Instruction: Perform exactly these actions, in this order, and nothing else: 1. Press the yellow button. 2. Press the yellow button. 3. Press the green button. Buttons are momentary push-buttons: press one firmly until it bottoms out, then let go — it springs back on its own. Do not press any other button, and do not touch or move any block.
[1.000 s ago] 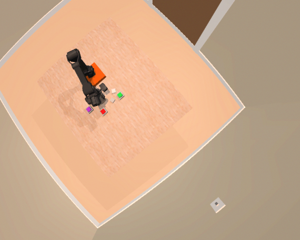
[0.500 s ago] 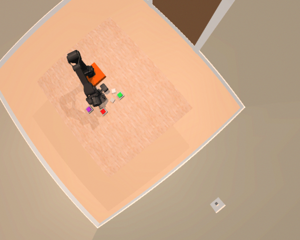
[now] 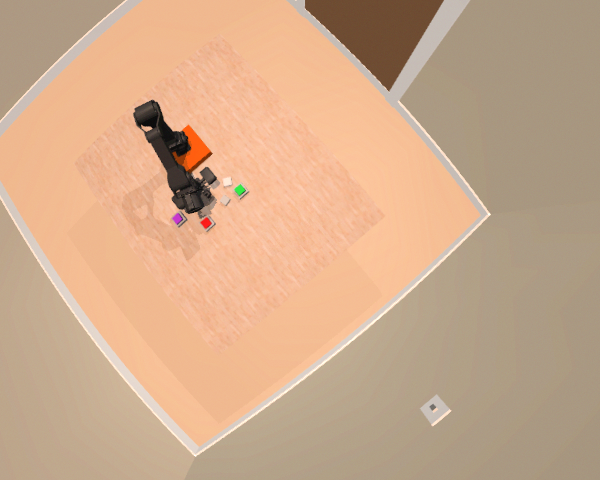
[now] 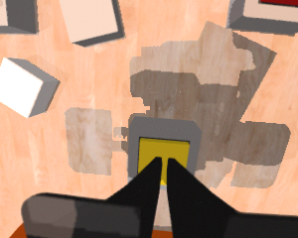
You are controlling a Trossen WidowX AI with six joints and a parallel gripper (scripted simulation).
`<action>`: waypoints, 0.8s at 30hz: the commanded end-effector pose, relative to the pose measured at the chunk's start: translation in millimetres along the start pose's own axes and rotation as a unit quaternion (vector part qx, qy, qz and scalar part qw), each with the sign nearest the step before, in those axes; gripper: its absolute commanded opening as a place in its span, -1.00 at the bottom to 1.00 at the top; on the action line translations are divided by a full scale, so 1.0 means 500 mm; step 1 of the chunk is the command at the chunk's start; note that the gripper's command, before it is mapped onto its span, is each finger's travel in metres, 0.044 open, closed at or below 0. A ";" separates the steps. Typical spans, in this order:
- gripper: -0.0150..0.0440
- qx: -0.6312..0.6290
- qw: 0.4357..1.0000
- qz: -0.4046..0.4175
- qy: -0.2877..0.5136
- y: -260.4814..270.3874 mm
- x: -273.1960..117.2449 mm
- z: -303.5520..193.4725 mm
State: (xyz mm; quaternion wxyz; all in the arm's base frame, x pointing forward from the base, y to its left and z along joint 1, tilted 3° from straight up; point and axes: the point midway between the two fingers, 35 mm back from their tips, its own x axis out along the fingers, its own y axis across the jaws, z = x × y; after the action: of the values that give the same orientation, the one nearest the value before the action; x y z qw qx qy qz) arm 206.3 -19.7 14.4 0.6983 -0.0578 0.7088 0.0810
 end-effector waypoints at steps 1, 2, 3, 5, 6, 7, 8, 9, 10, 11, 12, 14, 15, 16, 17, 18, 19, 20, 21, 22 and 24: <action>-0.42 0.000 1.000 0.000 0.000 0.000 -0.005 0.000; -0.42 0.000 1.000 0.001 0.000 0.000 -0.022 0.001; -0.42 0.000 1.000 0.002 0.000 0.000 -0.046 0.001; -0.42 0.000 1.000 0.002 0.001 0.001 -0.069 -0.001; -0.42 0.000 1.000 0.002 0.001 0.001 -0.069 -0.001; -0.42 0.000 1.000 0.002 0.001 0.001 -0.069 -0.001; -0.42 0.000 1.000 0.002 0.001 0.001 -0.069 -0.001; -0.42 0.000 1.000 0.002 0.001 0.001 -0.069 -0.001; -0.42 0.000 1.000 0.002 0.001 0.001 -0.068 -0.001; -0.42 0.000 1.000 0.002 0.001 0.001 -0.067 0.000; -0.42 0.000 1.000 0.002 0.001 0.001 -0.064 0.000; -0.42 0.000 1.000 0.002 0.001 0.001 -0.058 0.000; -0.42 0.000 1.000 0.002 0.001 0.001 -0.054 0.000; -0.42 0.000 1.000 0.002 0.001 0.001 -0.051 0.000; -0.42 0.000 1.000 0.002 0.001 0.001 -0.048 0.000; -0.42 0.000 1.000 0.002 0.001 0.001 -0.045 0.001; -0.42 0.000 1.000 0.002 0.001 0.001 -0.041 0.001; -0.42 0.000 1.000 0.002 0.001 0.001 -0.038 0.001; -0.42 0.000 1.000 0.002 0.001 0.001 -0.035 0.001; -0.42 0.000 1.000 0.002 0.001 0.001 -0.032 0.001; -0.42 0.000 1.000 0.002 0.001 0.001 -0.025 0.000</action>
State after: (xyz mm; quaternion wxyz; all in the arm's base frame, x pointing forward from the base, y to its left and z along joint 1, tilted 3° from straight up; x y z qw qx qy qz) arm 207.4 -20.4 32.9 0.6981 -0.0567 0.7093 0.0801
